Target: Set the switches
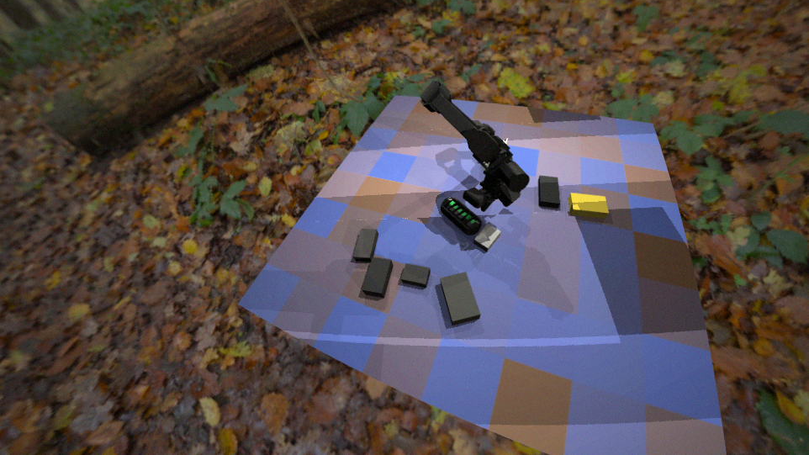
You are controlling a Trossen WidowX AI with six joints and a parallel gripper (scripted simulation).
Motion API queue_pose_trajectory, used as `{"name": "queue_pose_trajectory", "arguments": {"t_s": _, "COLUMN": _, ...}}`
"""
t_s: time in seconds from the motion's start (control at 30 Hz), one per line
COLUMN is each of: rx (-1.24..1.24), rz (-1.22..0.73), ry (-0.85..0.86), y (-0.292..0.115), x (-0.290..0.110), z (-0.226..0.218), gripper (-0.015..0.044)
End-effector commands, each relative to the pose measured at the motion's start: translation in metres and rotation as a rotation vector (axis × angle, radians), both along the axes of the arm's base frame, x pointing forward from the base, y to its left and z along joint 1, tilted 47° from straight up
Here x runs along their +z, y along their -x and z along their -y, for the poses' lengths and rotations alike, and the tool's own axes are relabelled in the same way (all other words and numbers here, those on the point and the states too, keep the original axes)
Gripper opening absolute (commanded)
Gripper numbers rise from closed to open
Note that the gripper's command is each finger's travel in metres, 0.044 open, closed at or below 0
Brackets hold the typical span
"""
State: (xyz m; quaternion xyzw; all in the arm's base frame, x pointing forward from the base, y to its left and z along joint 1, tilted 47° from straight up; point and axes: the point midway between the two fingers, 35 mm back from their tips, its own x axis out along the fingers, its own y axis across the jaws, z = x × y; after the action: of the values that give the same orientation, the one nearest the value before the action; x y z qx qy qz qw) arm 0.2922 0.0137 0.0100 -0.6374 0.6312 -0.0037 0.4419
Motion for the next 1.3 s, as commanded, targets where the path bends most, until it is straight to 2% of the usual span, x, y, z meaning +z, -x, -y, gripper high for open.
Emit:
{"name": "queue_pose_trajectory", "arguments": {"t_s": 0.0, "rx": -0.016, "rz": -0.017, "ry": -0.011, "y": -0.001, "x": 0.008, "z": 0.004, "gripper": 0.0000}}
{"name": "queue_pose_trajectory", "arguments": {"t_s": 0.23, "rx": -0.171, "rz": -0.148, "ry": -0.144, "y": 0.011, "x": 0.091, "z": 0.053, "gripper": 0.0000}}
{"name": "queue_pose_trajectory", "arguments": {"t_s": 0.3, "rx": -0.185, "rz": -0.159, "ry": -0.159, "y": 0.014, "x": 0.100, "z": 0.058, "gripper": 0.0000}}
{"name": "queue_pose_trajectory", "arguments": {"t_s": 1.27, "rx": -0.185, "rz": -0.159, "ry": -0.158, "y": 0.015, "x": 0.078, "z": 0.081, "gripper": 0.0000}}
